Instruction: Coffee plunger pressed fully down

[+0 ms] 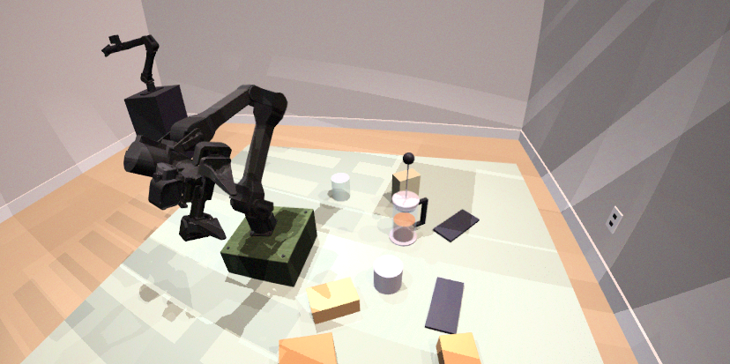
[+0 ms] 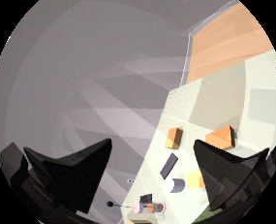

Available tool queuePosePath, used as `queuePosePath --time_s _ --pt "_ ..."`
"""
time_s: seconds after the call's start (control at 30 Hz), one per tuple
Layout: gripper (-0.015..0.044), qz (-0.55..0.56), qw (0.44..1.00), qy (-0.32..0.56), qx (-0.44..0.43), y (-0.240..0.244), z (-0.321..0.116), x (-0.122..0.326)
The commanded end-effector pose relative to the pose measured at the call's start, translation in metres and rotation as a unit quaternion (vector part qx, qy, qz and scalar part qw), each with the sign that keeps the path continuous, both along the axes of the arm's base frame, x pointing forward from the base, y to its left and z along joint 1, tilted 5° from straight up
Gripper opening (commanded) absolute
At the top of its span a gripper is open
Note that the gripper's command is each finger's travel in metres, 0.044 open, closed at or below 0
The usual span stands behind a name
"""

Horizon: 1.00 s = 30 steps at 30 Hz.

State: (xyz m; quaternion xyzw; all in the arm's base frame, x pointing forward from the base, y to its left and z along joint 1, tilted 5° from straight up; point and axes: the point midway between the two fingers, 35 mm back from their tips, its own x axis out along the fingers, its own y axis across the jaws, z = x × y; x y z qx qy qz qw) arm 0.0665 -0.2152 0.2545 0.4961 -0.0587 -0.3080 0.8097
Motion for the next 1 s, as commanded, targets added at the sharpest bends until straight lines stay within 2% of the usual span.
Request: queuePosePath --time_s 0.0,0.23,0.53,0.97 --pt "0.0426 0.002 1.0 0.002 0.0 0.0 0.0 0.001" --pt "0.044 0.067 0.996 0.063 -0.002 -0.003 -0.008 0.038" --pt "0.044 0.195 0.966 0.159 -0.054 0.012 -0.015 0.113" --pt "0.044 0.364 0.88 0.247 -0.181 0.092 -0.017 0.215"
